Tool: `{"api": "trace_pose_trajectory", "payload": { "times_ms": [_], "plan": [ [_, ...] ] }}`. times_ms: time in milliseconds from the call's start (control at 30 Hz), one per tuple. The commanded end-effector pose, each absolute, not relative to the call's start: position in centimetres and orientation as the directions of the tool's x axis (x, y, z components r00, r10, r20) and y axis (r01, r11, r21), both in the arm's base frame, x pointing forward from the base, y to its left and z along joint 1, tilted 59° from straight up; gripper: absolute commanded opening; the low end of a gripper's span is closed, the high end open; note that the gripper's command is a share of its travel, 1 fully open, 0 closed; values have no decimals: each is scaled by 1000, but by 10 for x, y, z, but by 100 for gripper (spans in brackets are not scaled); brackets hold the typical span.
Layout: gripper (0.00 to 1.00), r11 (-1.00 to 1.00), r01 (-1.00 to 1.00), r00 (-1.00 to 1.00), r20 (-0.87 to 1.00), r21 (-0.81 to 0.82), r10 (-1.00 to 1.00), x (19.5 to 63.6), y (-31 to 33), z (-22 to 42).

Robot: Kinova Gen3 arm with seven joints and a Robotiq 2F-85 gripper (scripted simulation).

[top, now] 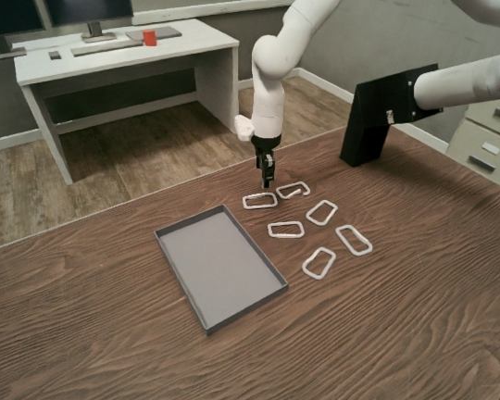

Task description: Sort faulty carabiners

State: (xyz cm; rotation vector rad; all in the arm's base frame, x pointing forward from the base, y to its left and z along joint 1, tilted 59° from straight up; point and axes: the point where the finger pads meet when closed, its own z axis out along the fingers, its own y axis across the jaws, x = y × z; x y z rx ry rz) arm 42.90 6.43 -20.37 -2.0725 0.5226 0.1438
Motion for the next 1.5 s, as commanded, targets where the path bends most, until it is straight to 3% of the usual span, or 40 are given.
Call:
{"api": "trace_pose_trajectory", "payload": {
  "times_ms": [0, 533, 567, 1100, 1133, 1467],
  "plan": [
    [100, -449, -420, 902, -307, -789, -304, 428, 67, -204],
    [100, -449, -420, 902, -307, -789, -304, 428, 67, -204],
    [100, -445, -426, 900, -318, -788, -300, 432, 87, -148],
    [100, -445, -426, 900, -318, -788, -300, 432, 87, -148],
    [100, -440, -430, 898, -322, -789, -299, 437, 107, -92],
    [100, -440, -430, 898, -322, -789, -299, 437, 107, -92]
  ]
}}
